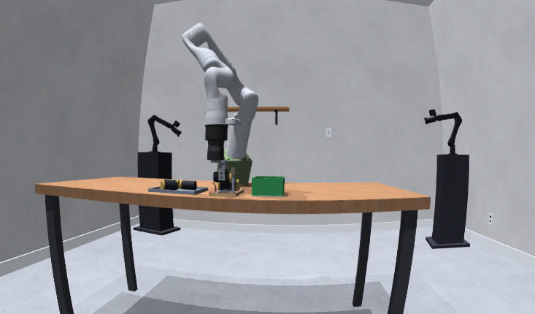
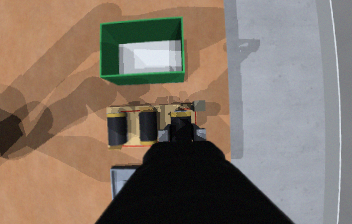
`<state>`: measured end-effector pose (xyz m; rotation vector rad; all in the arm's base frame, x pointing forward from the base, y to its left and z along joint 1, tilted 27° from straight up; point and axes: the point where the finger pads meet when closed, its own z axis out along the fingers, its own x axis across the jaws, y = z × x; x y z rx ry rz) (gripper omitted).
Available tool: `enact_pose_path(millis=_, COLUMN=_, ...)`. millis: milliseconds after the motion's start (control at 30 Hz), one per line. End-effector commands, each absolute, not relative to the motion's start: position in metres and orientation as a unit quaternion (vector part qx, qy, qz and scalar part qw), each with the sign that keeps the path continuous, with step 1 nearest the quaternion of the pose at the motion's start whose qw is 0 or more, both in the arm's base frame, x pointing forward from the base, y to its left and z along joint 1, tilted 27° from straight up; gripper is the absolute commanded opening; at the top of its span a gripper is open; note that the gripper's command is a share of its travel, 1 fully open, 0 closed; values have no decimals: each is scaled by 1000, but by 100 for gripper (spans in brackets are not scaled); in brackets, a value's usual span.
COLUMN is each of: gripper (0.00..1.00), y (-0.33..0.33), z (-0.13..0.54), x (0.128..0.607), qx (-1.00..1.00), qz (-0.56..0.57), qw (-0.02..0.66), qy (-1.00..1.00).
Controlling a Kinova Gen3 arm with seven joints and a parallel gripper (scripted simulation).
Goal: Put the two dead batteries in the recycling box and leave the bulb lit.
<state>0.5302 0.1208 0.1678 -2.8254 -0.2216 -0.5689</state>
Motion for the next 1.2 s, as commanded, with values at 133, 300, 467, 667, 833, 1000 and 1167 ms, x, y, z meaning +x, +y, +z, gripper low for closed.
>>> enact_pose_path(millis=133, gripper=57, y=122, z=164, x=532, qx=-970, qz=-196, qw=125, qy=-76)
enact_pose_path(millis=300, gripper=57, y=125, z=157, x=535, qx=-970, qz=-196, qw=125, qy=-76)
enact_pose_path(millis=467, gripper=57, y=127, z=149, x=538, qx=-970, qz=-196, qw=125, qy=-76)
enact_pose_path(millis=667, gripper=57, y=128, z=144, x=540, qx=-970, qz=-196, qw=125, qy=-76)
enact_pose_path(millis=833, gripper=57, y=129, z=141, x=541, qx=-970, qz=-196, qw=125, qy=-76)
enact_pose_path(millis=1000, gripper=57, y=129, z=141, x=541, qx=-970, qz=-196, qw=125, qy=-76)
enact_pose_path(millis=1167, gripper=57, y=129, z=141, x=541, qx=-970, qz=-196, qw=125, qy=-76)
